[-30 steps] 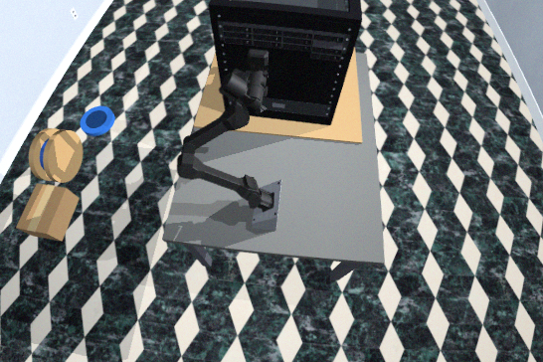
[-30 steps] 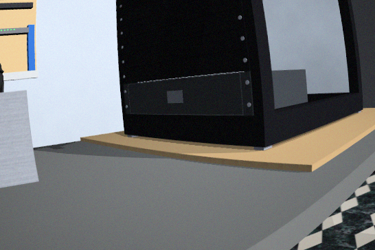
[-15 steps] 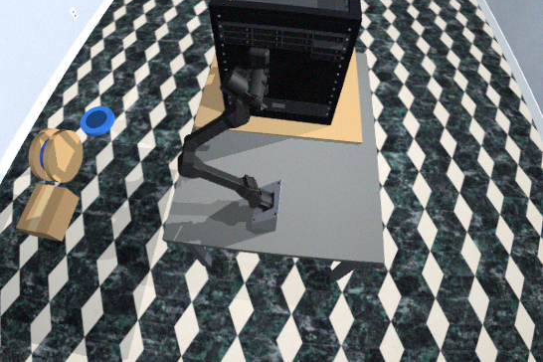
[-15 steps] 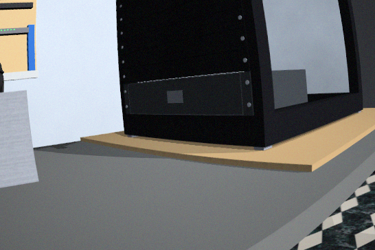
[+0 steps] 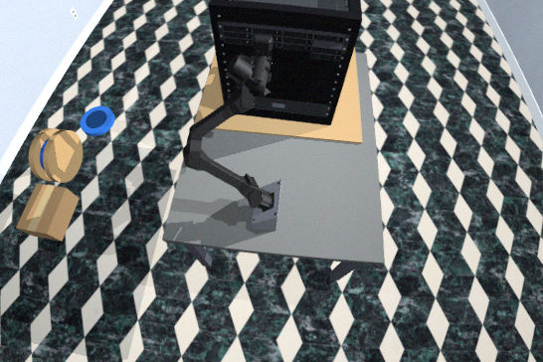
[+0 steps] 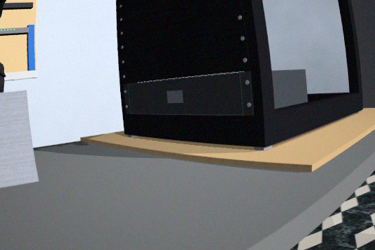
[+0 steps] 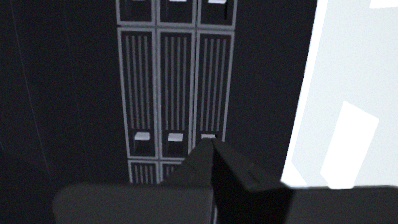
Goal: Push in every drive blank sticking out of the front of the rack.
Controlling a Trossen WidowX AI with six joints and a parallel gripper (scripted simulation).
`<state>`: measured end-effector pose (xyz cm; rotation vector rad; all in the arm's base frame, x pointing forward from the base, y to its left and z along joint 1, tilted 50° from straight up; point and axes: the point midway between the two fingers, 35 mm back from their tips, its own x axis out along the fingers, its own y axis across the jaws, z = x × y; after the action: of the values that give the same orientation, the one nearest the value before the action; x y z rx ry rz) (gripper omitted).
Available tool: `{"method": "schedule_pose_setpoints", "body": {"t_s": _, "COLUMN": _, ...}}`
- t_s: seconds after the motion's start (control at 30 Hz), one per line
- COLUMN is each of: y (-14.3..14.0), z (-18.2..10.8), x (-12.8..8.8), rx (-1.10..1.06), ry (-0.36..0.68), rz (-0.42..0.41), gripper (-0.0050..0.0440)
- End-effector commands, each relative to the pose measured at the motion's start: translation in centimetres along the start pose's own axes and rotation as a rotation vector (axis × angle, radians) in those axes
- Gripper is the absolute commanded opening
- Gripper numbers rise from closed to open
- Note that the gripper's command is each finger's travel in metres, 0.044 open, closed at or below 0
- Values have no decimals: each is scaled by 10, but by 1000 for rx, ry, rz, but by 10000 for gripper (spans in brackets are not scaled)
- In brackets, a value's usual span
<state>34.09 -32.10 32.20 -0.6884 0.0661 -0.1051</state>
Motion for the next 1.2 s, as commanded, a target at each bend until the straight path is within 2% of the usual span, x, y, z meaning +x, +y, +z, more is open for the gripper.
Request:
{"method": "schedule_pose_setpoints", "body": {"t_s": 0.0, "y": -7, "z": 4, "x": 17, "rx": -14, "ry": -5, "rz": -9, "gripper": -50}}
{"method": "schedule_pose_setpoints", "body": {"t_s": 1.17, "y": -12, "z": 9, "x": 19, "rx": -14, "ry": -5, "rz": -9, "gripper": -50}}
